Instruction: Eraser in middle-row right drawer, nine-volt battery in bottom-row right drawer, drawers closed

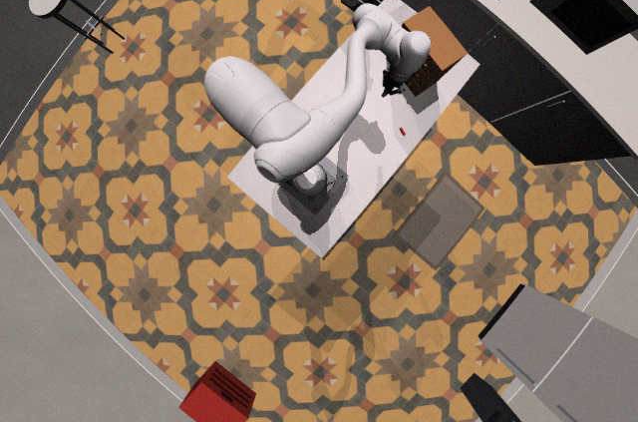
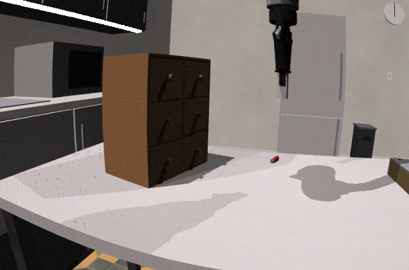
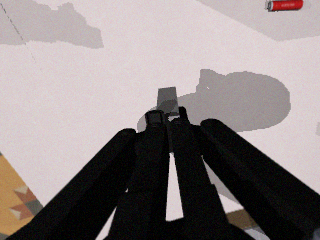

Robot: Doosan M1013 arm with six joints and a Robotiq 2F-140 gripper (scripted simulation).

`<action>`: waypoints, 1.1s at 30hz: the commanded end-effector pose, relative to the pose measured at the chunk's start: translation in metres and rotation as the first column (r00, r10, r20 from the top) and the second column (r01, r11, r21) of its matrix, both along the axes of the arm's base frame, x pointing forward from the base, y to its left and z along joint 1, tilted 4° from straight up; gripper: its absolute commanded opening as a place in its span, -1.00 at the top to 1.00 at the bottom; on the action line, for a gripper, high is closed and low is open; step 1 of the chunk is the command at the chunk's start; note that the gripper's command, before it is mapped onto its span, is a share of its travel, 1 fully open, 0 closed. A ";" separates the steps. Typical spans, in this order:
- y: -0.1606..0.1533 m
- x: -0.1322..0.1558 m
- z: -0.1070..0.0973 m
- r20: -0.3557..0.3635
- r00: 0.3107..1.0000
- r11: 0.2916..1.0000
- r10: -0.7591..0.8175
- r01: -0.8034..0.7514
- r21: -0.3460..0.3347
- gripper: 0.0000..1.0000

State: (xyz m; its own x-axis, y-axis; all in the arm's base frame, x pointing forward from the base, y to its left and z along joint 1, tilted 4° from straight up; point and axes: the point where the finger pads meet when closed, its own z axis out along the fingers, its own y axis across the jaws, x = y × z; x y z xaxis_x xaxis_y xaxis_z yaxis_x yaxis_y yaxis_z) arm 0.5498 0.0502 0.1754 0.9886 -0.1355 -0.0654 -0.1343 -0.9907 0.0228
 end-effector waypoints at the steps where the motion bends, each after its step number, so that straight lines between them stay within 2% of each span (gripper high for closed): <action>1: 0.000 0.000 0.000 -0.001 1.000 1.000 0.000 0.000 0.000 1.00; 5: 0.000 0.000 0.000 -0.001 1.000 1.000 0.000 0.000 0.000 1.00; 6: 0.000 0.000 0.000 -0.001 1.000 1.000 0.000 0.000 0.000 -1.00; 33: 0.000 0.000 0.000 -0.001 1.000 1.000 0.000 0.000 0.000 -1.00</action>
State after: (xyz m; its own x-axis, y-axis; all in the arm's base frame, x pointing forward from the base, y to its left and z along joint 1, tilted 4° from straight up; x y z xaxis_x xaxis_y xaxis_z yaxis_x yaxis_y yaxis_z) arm 0.5498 0.0501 0.1753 0.9886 -0.1354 -0.0661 -0.1342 -0.9907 0.0227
